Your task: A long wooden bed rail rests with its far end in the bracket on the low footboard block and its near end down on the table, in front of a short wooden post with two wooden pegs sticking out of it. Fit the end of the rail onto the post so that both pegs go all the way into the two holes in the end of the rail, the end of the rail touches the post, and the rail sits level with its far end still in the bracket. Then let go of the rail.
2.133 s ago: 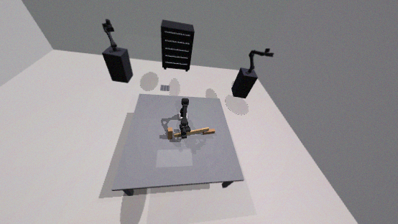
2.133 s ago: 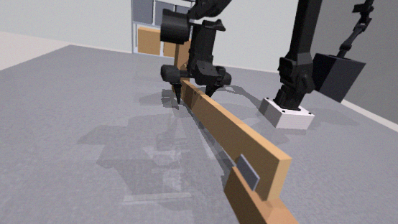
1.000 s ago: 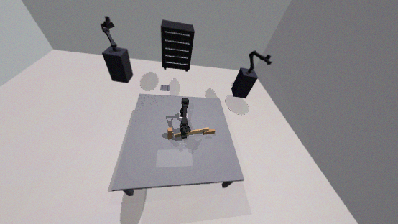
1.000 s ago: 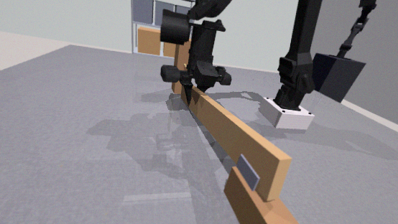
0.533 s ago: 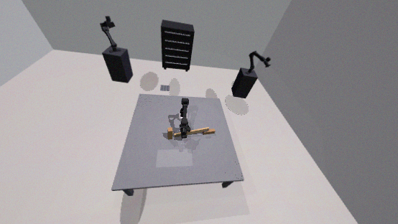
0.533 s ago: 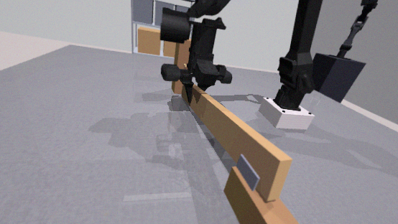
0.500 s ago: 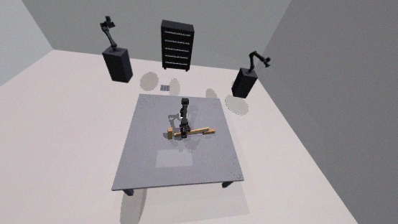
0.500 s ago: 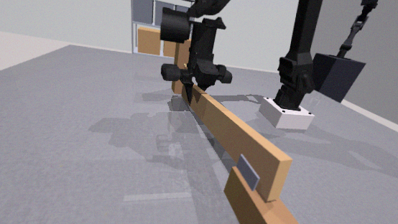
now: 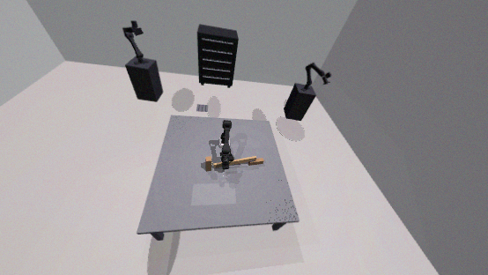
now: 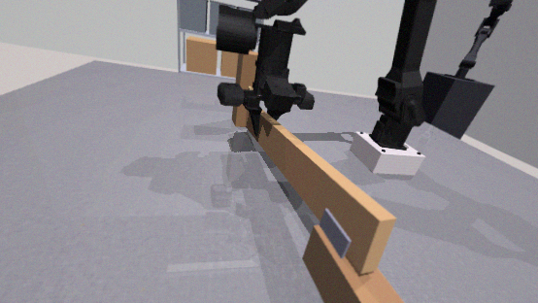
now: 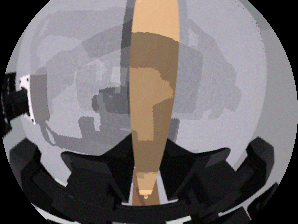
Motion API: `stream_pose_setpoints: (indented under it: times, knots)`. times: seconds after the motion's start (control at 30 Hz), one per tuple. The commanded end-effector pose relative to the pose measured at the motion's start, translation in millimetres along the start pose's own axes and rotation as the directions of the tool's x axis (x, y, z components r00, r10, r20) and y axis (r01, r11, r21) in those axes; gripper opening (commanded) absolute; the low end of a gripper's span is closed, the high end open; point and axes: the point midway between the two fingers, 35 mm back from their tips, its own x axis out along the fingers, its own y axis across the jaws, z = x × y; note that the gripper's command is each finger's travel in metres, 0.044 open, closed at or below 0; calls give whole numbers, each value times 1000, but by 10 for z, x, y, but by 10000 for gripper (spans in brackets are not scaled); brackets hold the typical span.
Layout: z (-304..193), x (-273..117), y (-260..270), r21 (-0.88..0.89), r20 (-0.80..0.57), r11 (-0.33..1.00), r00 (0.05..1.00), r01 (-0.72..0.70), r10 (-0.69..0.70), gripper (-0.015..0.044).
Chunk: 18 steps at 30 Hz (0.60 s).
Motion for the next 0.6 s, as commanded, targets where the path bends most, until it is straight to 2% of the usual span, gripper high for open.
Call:
stream_pose_setpoints:
  times: [0.0,0.57]
  knots:
    - [8,-53,-24,0,6,1000,1000,11,-11,0]
    - [7,-139,-31,0,6,1000,1000,11,-11,0]
